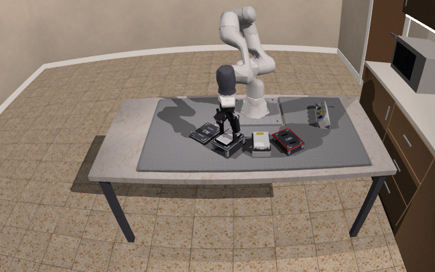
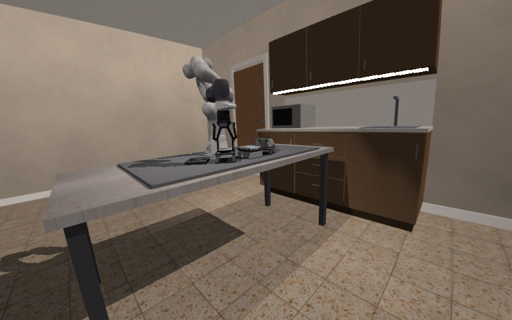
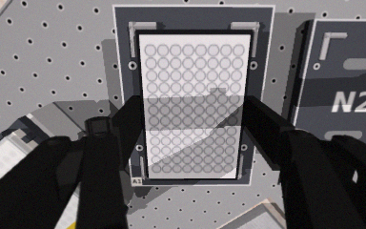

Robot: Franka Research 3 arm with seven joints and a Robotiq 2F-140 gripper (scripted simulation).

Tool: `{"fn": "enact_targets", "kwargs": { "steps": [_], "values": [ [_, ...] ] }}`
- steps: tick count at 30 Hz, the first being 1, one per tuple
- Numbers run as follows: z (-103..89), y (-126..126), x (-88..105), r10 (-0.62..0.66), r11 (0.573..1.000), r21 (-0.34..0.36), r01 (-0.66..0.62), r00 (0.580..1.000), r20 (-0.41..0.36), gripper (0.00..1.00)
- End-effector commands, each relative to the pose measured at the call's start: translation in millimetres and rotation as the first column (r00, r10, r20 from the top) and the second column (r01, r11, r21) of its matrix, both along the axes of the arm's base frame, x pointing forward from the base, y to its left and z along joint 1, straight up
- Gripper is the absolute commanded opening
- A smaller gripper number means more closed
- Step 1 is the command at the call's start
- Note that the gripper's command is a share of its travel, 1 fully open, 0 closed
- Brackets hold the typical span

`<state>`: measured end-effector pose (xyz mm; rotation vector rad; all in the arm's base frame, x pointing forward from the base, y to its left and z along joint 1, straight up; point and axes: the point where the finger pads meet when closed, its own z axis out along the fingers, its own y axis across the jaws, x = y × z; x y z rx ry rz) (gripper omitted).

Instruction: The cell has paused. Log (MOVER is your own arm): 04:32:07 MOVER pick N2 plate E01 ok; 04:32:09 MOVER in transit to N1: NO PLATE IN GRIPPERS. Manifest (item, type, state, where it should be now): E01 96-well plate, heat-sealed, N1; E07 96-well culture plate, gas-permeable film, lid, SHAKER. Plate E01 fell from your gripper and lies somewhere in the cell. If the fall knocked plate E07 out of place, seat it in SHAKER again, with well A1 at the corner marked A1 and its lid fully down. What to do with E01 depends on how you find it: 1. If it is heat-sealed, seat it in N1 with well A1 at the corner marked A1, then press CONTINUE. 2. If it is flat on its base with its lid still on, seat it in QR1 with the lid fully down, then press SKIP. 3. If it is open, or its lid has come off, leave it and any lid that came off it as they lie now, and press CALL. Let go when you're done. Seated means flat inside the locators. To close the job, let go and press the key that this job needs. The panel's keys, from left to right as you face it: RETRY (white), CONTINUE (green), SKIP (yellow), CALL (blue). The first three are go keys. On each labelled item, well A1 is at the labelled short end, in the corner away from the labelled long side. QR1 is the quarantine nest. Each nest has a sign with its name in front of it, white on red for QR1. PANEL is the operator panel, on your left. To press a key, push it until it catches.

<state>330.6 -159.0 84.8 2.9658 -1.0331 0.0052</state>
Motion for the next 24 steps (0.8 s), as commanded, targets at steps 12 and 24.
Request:
{"fn": "enact_targets", "kwargs": {
  "steps": [12,24],
  "values": [
    [-0.2,-0.1,0.7,0.008,1.0,-0.002,-0.008,1.0,0.001,0.7],
    [-0.2,-0.1,0.7,0.008,1.0,-0.002,-0.008,1.0,0.001,0.7]
  ]
}}
